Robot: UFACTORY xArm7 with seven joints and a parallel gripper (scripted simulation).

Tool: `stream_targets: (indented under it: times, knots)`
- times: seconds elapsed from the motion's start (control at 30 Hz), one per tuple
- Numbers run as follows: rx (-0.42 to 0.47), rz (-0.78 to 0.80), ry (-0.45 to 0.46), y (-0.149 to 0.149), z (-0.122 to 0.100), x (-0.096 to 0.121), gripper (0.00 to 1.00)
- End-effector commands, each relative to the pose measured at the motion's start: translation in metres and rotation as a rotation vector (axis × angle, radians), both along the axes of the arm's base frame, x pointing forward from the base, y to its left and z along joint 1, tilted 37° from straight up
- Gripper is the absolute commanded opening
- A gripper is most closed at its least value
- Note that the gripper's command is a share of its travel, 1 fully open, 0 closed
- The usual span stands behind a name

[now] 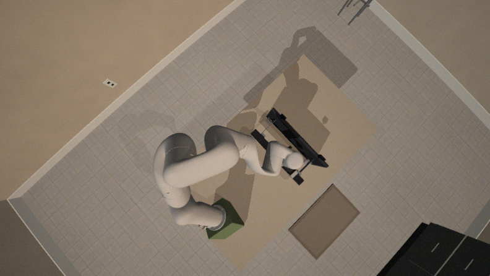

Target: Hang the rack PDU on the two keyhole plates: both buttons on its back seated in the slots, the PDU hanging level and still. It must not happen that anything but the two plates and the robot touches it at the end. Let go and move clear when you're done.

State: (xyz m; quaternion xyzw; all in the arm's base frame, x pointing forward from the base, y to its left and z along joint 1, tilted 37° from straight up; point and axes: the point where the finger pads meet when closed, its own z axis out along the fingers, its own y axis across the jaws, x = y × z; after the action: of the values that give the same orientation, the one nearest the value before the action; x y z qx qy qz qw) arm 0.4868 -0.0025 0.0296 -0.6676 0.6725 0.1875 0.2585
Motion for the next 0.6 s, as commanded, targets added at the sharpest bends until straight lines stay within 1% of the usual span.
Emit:
stream_targets:
  times: [0.0, 0.37, 0.57]
  knots:
    - [-0.002, -0.003, -0.003, -0.002, 0.001, 0.001, 1.00]
    - [-0.002, -0.003, -0.003, -0.003, 0.003, 0.001, 1.00]
    - [-0.002, -0.003, -0.003, -0.015, 0.018, -0.001, 1.00]
